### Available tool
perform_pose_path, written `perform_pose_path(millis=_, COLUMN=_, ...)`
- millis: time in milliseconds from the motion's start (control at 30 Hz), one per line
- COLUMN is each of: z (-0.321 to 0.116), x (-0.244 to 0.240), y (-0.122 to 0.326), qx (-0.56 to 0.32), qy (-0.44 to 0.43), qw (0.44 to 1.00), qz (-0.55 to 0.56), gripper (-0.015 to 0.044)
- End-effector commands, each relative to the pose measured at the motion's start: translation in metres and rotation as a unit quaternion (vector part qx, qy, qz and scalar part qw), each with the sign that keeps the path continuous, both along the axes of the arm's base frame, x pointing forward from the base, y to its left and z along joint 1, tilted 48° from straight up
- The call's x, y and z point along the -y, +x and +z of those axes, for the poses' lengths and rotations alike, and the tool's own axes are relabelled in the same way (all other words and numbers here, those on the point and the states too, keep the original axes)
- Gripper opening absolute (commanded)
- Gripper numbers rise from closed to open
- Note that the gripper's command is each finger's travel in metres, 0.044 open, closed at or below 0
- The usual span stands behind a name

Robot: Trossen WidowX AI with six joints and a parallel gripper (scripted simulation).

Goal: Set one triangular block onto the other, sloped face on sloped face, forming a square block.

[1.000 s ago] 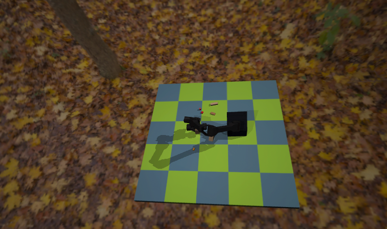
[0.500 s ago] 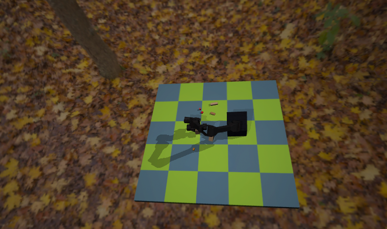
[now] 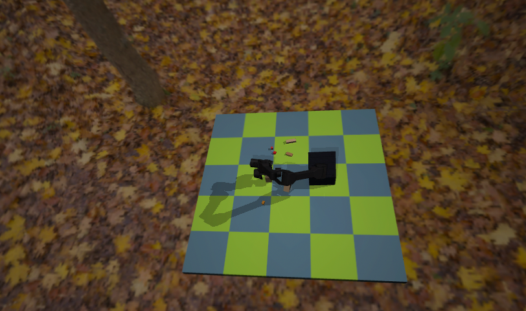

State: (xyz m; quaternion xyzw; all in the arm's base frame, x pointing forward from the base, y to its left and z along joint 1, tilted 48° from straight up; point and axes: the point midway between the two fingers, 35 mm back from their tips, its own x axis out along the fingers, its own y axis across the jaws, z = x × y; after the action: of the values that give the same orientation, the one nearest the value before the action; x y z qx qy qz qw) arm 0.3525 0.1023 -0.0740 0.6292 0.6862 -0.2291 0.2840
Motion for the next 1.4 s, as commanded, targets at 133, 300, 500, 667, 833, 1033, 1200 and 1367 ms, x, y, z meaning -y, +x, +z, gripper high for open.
perform_pose_path(millis=133, z=0.038, x=0.042, y=0.004, qx=0.001, qy=-0.002, qw=1.0, qz=0.0, gripper=0.044)
perform_pose_path(millis=300, z=0.039, x=0.045, y=0.004, qx=0.001, qy=-0.001, qw=1.0, qz=-0.004, gripper=0.044)
perform_pose_path(millis=500, z=0.04, x=0.045, y=0.006, qx=0.01, qy=-0.003, qw=1.0, qz=0.0, gripper=0.044)
perform_pose_path(millis=667, z=0.045, x=0.031, y=0.002, qx=0.163, qy=-0.056, qw=0.963, qz=0.208, gripper=0.044)
perform_pose_path(millis=833, z=0.053, x=0.016, y=-0.001, qx=0.306, qy=-0.092, qw=0.835, qz=0.448, gripper=0.044)
perform_pose_path(millis=1033, z=0.069, x=0.0, y=-0.004, qx=0.41, qy=-0.094, qw=0.58, qz=0.697, gripper=0.044)
perform_pose_path(millis=1200, z=0.087, x=-0.012, y=-0.005, qx=0.432, qy=-0.062, qw=0.312, qz=0.844, gripper=0.044)
perform_pose_path(millis=1367, z=0.108, x=-0.024, y=-0.007, qx=0.395, qy=-0.005, qw=0.034, qz=0.918, gripper=0.044)
